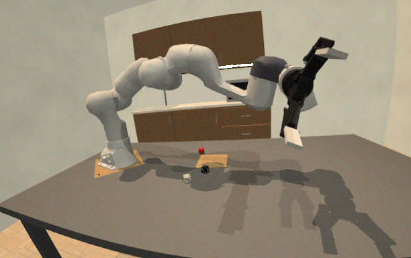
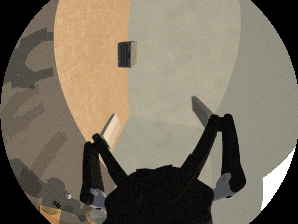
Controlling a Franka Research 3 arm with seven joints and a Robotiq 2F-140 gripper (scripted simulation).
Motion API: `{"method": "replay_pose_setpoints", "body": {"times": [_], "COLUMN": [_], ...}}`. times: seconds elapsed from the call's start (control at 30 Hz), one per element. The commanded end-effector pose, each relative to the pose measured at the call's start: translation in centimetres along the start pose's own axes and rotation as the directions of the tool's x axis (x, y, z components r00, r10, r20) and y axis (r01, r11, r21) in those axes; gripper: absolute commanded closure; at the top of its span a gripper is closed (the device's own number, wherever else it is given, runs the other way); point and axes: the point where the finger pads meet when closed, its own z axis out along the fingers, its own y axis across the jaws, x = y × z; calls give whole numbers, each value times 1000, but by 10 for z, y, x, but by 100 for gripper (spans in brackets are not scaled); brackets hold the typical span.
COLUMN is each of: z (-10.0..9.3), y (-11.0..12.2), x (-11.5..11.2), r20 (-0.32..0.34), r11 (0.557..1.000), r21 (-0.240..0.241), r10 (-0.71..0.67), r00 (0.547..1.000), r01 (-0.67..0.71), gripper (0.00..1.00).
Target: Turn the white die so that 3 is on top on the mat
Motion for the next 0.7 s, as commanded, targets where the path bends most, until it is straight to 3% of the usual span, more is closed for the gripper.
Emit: {"method": "replay_pose_setpoints", "body": {"times": [0.0, 0.67], "z": [0, 1], "y": [0, -1], "x": [0, 0], "r20": [0, -2], "r11": [1000, 1000], "r21": [0, 9], "r10": [0, -4], "r00": [1000, 1000], "r01": [0, 4], "gripper": [0, 0]}}
